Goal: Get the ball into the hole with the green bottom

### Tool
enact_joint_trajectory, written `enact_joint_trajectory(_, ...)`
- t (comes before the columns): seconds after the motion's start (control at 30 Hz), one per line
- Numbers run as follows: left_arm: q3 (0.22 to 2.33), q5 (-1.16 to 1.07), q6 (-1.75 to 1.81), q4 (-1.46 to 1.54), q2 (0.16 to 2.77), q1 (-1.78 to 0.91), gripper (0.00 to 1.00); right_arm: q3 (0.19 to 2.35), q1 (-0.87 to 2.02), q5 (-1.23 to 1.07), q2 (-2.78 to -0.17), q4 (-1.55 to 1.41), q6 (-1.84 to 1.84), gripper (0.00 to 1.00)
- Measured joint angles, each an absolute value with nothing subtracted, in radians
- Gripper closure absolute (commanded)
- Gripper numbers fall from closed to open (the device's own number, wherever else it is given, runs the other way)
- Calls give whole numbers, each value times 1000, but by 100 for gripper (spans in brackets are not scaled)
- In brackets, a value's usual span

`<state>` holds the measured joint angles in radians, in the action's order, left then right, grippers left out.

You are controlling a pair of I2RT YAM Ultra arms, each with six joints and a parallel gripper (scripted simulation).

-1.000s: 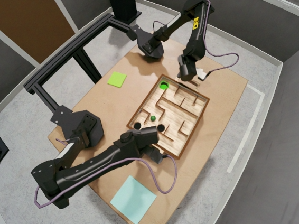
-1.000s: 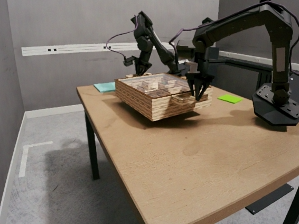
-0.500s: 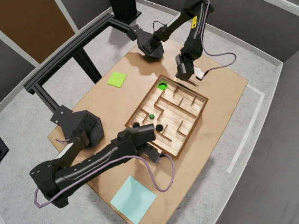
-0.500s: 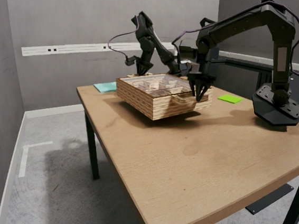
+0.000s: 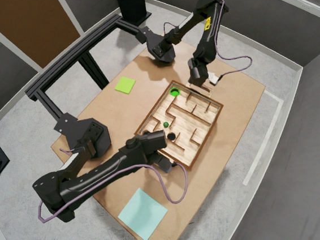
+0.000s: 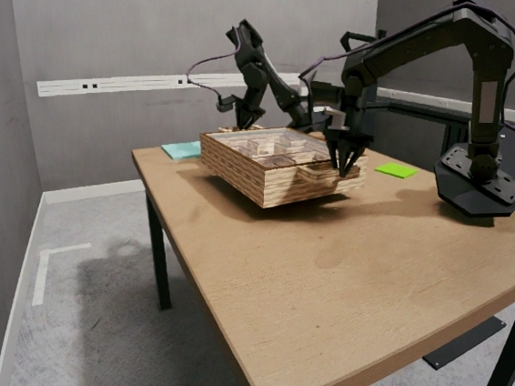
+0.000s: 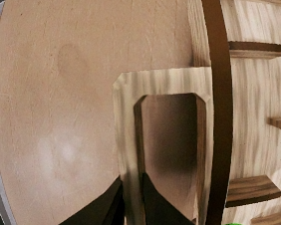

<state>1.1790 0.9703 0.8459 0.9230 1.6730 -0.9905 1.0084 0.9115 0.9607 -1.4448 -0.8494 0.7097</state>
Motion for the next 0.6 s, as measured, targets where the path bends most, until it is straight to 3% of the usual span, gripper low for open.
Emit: enact_joint_trajectory(0.6,1296,946,895,1060,1720,-995,100,1041,867,905,-1437,-855,665,100)
